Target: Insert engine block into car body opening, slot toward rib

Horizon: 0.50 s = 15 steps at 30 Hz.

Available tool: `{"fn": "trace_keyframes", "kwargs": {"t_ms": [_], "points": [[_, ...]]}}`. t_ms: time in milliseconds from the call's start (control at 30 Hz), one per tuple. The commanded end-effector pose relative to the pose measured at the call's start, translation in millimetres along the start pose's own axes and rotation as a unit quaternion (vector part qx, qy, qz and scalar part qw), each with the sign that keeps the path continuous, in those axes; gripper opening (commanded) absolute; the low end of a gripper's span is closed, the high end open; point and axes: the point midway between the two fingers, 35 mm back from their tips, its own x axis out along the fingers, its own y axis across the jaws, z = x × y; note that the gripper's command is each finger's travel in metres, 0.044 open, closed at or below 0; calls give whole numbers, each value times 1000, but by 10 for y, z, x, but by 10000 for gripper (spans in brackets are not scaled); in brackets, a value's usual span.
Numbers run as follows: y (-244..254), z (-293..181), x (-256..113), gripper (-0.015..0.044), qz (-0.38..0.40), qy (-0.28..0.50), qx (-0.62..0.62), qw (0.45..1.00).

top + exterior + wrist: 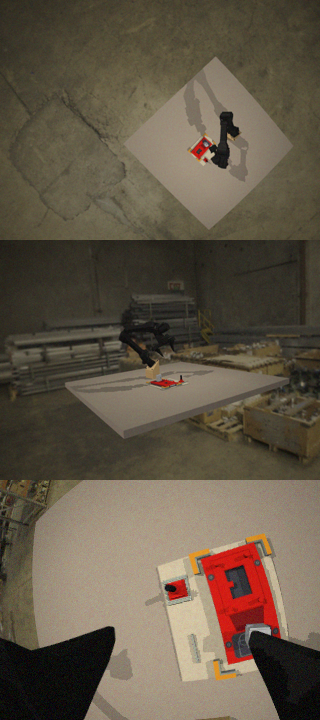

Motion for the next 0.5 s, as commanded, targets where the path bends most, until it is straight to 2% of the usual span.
{"fn": "trace_keyframes", "kwargs": {"t_ms": [0,300,467], "points": [[-230,-66,146,440,-47,28,-18,998],[-825,-279,432,440,-156,116,-60,979],[-973,-329,438,440,-172,131,-68,974]]}}
